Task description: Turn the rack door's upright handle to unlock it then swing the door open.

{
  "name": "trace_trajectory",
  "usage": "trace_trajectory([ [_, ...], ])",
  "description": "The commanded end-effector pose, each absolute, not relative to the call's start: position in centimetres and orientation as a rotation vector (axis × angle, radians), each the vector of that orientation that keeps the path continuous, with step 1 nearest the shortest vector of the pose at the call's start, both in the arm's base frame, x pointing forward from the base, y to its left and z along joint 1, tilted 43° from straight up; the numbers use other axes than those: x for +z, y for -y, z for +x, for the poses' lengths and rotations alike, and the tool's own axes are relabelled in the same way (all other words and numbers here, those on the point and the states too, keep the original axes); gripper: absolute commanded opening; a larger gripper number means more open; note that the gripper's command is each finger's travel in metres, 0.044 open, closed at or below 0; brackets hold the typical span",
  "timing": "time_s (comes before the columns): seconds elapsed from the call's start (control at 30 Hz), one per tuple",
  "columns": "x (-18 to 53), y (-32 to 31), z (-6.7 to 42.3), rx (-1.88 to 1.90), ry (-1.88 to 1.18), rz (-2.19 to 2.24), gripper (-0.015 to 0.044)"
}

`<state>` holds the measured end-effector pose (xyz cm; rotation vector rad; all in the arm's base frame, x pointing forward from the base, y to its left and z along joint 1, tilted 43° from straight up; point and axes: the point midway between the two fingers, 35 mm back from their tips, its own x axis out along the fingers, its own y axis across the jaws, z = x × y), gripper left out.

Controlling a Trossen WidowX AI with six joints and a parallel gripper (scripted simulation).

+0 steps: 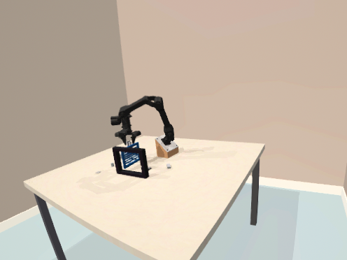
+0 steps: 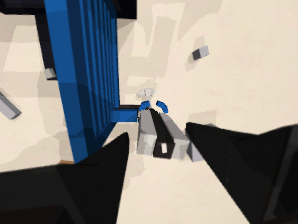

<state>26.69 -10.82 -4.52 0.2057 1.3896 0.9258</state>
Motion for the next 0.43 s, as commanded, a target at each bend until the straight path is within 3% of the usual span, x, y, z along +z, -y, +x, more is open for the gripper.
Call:
trace_trajectory([
  [0.0, -4.0, 11.4, 26.8, 0.925, -1.389, 0.197, 0.0295],
  [0.4, -2.6, 12.7, 27.0, 0.922, -1.389, 0.198, 0.0295],
])
